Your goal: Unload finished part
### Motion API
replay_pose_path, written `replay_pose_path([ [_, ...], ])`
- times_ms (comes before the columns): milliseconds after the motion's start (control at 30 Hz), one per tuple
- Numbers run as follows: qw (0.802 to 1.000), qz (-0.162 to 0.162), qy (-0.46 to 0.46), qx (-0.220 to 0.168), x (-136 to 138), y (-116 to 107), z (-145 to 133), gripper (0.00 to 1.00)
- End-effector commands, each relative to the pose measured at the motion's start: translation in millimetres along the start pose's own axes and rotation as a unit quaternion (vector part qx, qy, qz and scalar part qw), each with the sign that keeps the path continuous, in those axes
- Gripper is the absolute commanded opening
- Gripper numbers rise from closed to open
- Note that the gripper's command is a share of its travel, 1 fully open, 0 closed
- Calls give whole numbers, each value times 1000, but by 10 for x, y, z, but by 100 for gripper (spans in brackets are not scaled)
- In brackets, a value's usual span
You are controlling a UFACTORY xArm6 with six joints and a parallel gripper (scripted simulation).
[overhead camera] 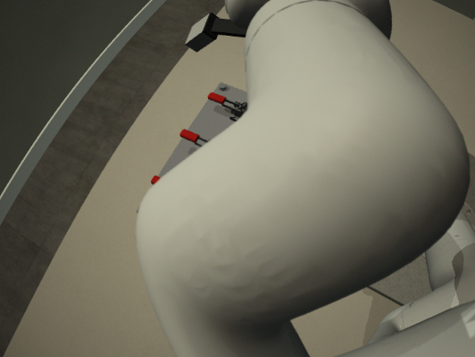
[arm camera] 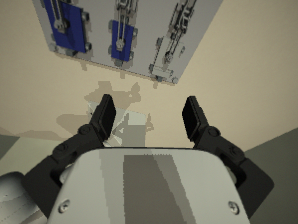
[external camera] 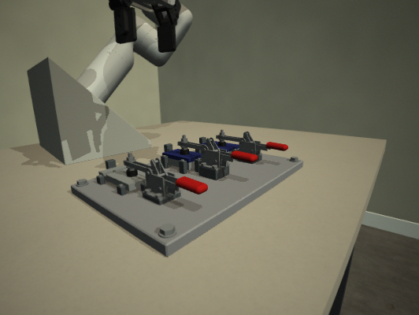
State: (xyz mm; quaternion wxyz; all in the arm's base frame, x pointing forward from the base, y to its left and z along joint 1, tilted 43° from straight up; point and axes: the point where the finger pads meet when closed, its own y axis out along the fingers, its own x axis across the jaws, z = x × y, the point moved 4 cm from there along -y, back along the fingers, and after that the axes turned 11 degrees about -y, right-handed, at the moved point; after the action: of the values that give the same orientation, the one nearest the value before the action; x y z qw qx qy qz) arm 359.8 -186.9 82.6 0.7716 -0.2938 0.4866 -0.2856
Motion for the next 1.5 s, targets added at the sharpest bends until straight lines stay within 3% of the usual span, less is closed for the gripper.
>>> replay_pose_path([
  [0,997,2,83,-1,256,59,-198,100],
  [167,992,4,128,-1,374,104,-324,100],
  [500,991,4,131,-1,382,108,-334,100],
  [533,991,5,131,-1,382,109,-334,0],
  [1467,991,4,131,-1,382,108,-333,0],
])
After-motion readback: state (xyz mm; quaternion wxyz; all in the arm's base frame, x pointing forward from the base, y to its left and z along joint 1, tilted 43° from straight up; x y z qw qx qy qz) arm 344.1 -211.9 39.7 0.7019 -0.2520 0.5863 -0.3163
